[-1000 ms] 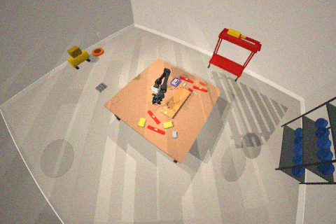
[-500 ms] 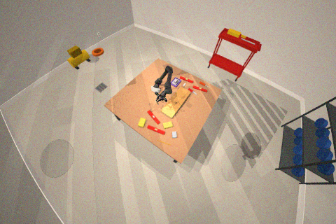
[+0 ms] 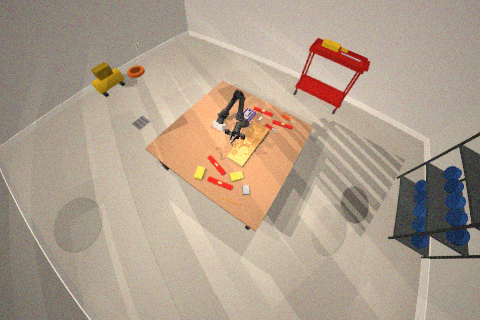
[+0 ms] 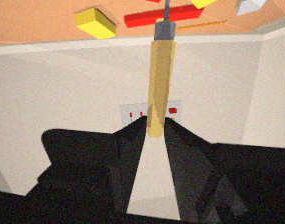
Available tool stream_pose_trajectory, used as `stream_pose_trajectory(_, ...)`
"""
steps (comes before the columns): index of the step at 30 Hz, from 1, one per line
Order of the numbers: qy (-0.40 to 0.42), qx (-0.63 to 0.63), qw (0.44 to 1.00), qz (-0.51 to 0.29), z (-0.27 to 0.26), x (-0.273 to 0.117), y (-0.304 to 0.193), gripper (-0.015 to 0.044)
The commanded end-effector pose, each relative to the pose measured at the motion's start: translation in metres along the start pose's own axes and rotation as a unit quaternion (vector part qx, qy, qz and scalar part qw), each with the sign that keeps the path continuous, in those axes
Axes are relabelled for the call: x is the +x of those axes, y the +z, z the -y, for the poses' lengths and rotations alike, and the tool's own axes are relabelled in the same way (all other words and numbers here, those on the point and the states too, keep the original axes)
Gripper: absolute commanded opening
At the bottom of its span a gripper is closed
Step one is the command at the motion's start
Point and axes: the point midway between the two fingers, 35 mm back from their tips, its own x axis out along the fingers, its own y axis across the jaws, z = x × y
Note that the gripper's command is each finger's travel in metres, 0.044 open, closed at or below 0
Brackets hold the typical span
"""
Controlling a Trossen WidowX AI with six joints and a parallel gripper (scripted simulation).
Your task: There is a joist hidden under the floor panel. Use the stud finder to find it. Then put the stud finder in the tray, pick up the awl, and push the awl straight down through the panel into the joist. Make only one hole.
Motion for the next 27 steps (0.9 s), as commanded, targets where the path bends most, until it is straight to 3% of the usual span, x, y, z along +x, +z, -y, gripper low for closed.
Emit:
stream_pose_trajectory(1,-0.076,-0.012,0.997,-0.011,0.028,-0.027,0.007,0.0)
stream_pose_trajectory(14,-0.288,-0.041,0.957,-0.028,0.088,-0.119,0.035,0.0)
stream_pose_trajectory(27,-0.489,-0.059,0.87,-0.031,0.111,-0.226,0.065,0.0)
